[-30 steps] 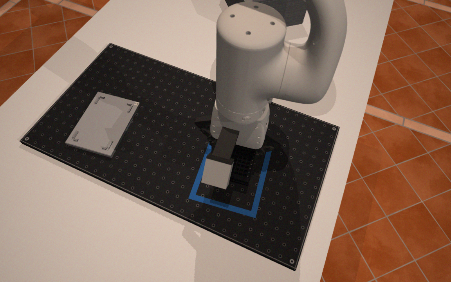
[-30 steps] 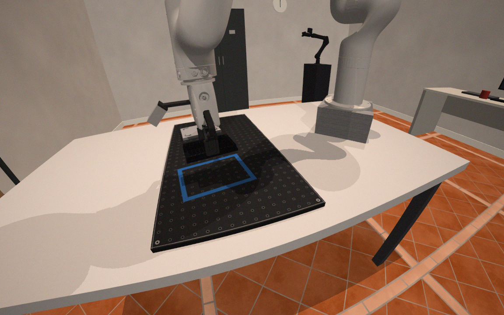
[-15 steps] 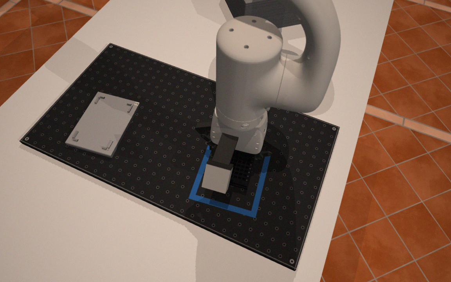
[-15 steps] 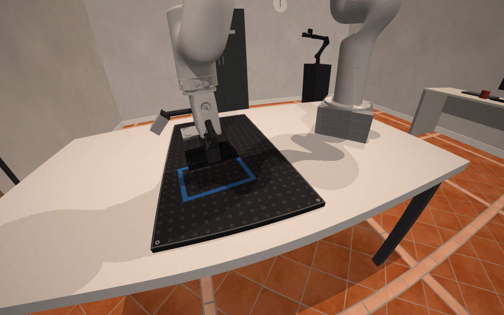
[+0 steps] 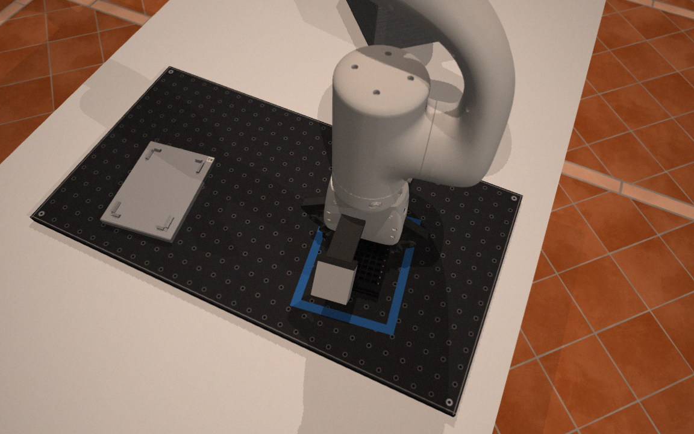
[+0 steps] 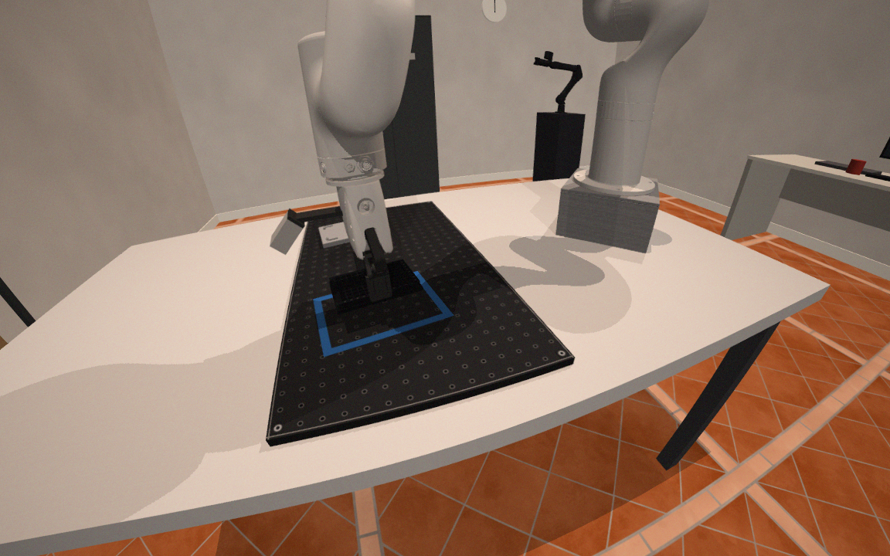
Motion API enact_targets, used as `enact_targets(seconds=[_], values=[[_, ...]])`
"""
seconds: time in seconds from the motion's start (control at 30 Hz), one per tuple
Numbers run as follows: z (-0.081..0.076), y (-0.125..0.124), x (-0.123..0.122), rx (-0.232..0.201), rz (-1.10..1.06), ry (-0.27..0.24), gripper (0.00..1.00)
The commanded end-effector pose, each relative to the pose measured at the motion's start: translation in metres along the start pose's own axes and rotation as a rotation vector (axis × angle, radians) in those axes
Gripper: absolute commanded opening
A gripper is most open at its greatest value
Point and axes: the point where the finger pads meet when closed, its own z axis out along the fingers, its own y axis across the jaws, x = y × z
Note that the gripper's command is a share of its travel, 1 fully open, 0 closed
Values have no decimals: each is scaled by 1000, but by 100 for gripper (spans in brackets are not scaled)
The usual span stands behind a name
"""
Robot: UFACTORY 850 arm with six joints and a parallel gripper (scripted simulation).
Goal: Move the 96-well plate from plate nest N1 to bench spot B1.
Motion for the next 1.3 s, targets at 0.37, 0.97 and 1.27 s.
enact_targets(seconds=[0.37, 0.97, 1.27], values=[[21, 0, 1, 0, 0, 2, 0], [24, 0, 1, 0, 0, 2, 0], [25, 0, 1, 0, 0, 2, 0]])
